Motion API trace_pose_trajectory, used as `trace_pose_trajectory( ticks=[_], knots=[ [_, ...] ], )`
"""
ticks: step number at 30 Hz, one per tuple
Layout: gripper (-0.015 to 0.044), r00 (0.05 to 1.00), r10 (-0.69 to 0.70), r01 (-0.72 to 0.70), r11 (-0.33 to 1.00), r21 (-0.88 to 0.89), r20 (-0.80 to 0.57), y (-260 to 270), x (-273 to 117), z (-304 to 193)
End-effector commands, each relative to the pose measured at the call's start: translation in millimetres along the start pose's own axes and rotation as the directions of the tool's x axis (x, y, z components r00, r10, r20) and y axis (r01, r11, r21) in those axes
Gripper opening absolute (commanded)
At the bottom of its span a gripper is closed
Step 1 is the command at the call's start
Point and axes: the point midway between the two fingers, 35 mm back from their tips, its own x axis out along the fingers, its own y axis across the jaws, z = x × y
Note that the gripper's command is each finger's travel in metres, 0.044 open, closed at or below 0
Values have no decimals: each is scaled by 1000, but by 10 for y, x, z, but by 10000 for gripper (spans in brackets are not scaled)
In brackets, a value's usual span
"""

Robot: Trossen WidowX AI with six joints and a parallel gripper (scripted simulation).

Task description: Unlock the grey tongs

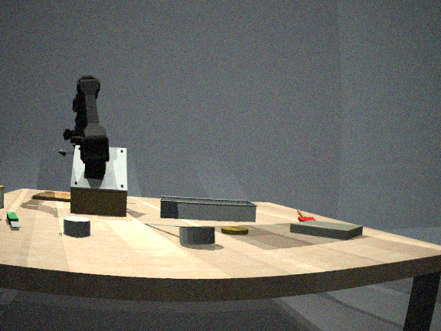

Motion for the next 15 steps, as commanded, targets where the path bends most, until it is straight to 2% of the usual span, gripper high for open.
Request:
trace_pose_trajectory(
  ticks=[1,15],
  knots=[
    [-150,1000,-2,2,1000,4,-7,-4,60,-8],
    [-150,1000,-8,8,1000,6,-7,-25,290,2]
  ],
)
